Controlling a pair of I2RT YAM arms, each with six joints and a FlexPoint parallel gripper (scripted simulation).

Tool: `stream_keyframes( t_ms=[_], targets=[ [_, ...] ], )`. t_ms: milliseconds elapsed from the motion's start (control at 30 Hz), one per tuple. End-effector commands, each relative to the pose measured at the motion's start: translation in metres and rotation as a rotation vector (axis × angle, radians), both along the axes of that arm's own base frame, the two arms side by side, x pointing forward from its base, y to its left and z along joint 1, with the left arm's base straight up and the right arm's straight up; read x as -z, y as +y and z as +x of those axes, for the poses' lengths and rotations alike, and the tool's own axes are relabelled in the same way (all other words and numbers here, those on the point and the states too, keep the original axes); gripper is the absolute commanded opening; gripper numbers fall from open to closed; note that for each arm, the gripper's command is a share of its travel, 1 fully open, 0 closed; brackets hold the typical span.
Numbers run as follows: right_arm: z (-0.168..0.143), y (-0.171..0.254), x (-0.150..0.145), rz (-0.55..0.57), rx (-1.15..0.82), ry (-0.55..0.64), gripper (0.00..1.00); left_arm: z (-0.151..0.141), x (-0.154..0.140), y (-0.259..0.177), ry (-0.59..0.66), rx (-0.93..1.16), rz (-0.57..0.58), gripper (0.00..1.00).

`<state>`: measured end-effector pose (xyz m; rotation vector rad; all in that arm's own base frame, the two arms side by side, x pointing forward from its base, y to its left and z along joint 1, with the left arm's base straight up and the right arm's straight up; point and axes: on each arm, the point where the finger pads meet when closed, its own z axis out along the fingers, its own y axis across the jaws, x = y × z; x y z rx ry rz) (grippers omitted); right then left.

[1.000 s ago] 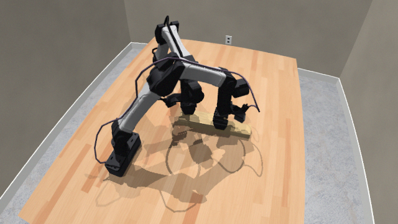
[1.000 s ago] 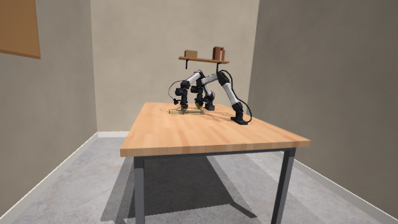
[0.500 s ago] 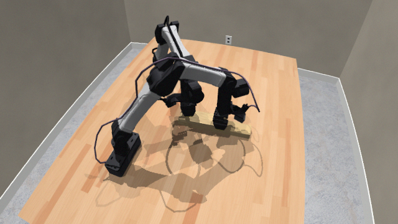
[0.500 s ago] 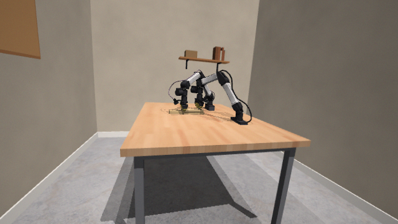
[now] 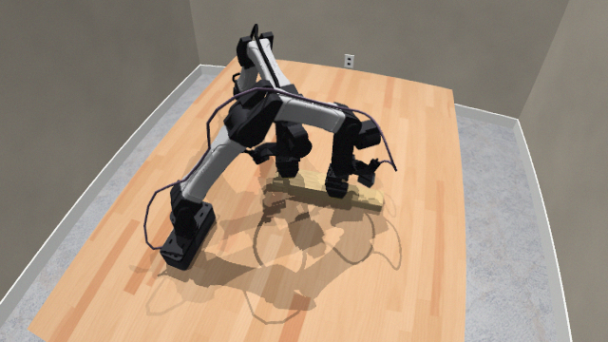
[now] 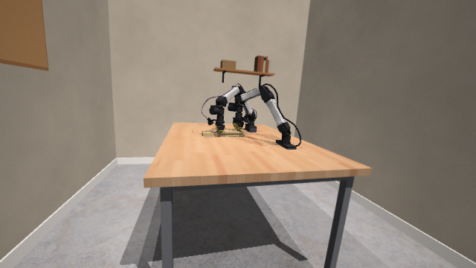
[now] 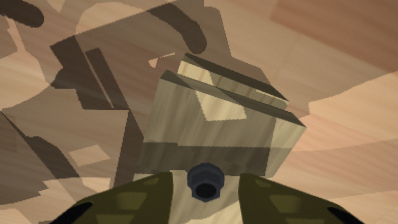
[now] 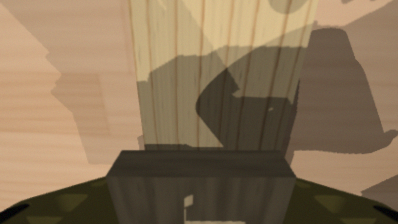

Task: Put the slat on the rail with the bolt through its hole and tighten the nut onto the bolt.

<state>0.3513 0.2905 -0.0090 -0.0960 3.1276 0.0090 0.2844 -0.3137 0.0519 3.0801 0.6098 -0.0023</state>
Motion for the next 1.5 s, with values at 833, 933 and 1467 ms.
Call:
stream_keyframes(
  t_ms=[833, 933, 1467],
  targets=[
    [0.002, 0.0013, -0.0044, 0.008, 0.001, -0.01, 0.67, 0.0018, -0.0088, -0.0013, 0.003, -1.442, -0.015, 0.36],
    [0.002, 0.0013, -0.0044, 0.008, 0.001, -0.01, 0.67, 0.0018, -0.0092, -0.0012, 0.005, -1.615, -0.015, 0.36],
    [0.002, 0.0013, -0.0044, 0.008, 0.001, -0.01, 0.67, 0.0018, -0.011, -0.001, 0.015, -2.511, -0.014, 0.36]
  ],
)
